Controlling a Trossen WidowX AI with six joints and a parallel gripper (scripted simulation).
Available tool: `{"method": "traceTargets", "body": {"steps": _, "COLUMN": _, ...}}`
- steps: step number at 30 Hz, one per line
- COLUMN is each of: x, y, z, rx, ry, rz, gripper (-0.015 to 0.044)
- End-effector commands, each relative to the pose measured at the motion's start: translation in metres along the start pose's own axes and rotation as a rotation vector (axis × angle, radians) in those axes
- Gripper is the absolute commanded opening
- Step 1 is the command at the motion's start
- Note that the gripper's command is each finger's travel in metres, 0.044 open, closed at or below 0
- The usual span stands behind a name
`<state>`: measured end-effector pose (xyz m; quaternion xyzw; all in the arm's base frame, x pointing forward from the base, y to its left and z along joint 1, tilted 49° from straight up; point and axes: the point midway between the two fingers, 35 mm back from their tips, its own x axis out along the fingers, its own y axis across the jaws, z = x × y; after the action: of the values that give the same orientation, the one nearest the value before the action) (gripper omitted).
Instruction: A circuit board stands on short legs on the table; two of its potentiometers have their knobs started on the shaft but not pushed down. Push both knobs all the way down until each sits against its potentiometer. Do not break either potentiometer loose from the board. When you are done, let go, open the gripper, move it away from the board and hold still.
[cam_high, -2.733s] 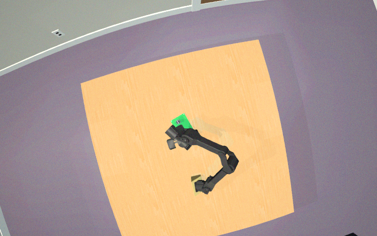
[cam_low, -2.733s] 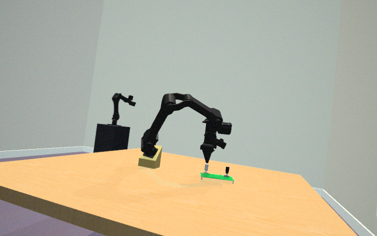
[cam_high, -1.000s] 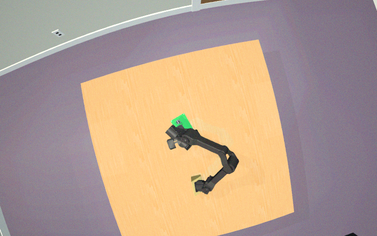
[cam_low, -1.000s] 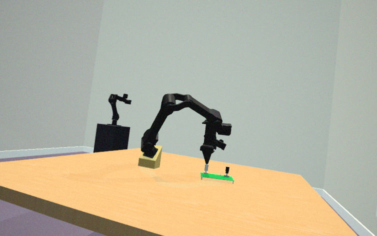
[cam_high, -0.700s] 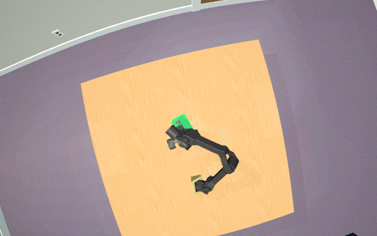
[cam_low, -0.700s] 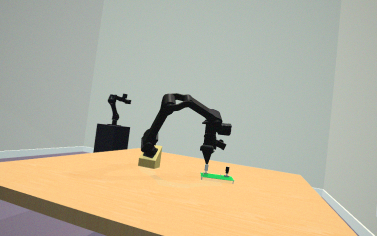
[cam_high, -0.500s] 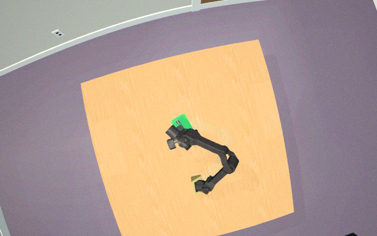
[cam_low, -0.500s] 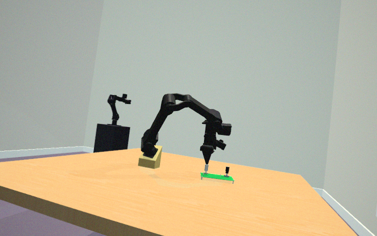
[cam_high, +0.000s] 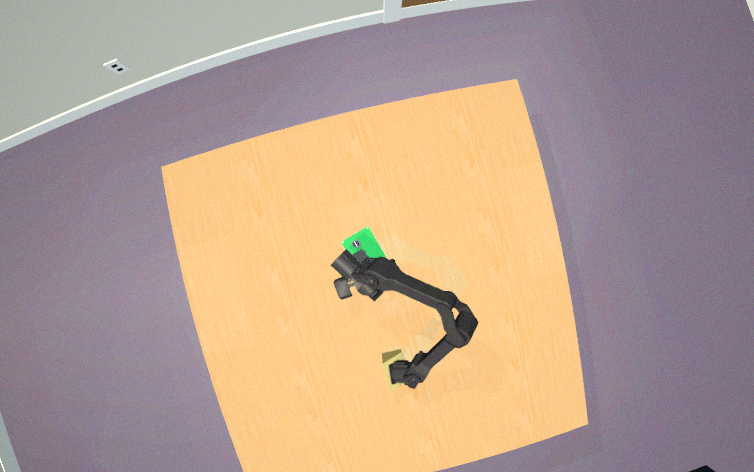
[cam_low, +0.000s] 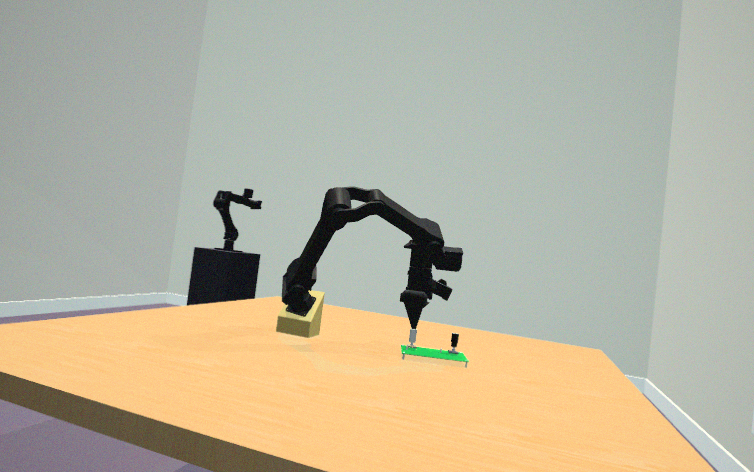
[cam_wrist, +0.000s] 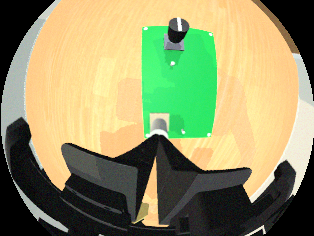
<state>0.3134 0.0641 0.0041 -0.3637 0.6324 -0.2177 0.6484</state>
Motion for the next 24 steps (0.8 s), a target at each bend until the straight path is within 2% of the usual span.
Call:
{"method": "traceTargets", "body": {"steps": 1, "x": 0.0047, "y": -0.0012, "z": 0.0006, "rx": 0.004, "ry": 0.004, "rz": 0.000, "gripper": 0.0000}}
{"method": "traceTargets", "body": {"steps": 24, "x": 0.0067, "y": -0.0012, "z": 0.0006, "rx": 0.004, "ry": 0.004, "rz": 0.000, "gripper": 0.0000}}
